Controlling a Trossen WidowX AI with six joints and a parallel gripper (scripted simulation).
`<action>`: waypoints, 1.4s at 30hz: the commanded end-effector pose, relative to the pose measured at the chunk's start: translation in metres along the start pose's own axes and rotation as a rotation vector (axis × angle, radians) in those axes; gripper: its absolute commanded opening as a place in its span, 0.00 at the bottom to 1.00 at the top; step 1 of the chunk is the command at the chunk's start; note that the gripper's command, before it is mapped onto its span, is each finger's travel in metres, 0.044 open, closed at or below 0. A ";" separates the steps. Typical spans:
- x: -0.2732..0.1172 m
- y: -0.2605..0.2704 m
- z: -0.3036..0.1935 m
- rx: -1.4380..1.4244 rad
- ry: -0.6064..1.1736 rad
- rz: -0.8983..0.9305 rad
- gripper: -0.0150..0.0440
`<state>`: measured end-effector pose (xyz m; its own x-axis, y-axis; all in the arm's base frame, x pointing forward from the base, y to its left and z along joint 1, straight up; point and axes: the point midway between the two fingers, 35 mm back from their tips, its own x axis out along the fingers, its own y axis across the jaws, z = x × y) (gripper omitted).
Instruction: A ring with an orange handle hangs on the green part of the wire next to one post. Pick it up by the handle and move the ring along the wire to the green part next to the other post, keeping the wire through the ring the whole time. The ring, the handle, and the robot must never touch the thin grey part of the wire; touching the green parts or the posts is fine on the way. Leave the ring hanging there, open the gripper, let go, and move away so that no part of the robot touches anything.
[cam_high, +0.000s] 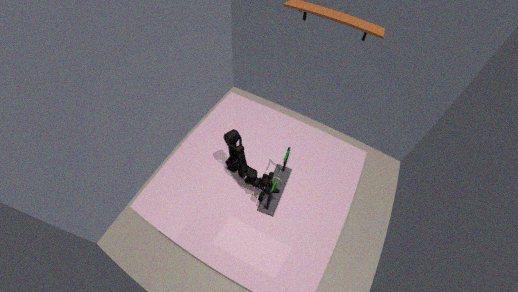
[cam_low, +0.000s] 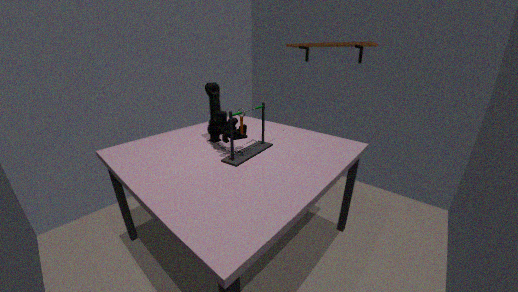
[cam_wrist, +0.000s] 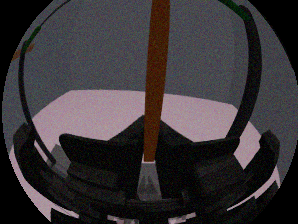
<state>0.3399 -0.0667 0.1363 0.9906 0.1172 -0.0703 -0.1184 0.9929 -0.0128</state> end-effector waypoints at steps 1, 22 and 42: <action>-0.001 0.004 0.000 0.004 -0.001 -0.004 0.00; -0.001 0.025 0.000 0.004 -0.003 -0.010 0.00; 0.000 0.045 0.000 0.005 -0.005 -0.033 0.00</action>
<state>0.3354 -0.0253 0.1360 0.9936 0.0914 -0.0660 -0.0926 0.9956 -0.0151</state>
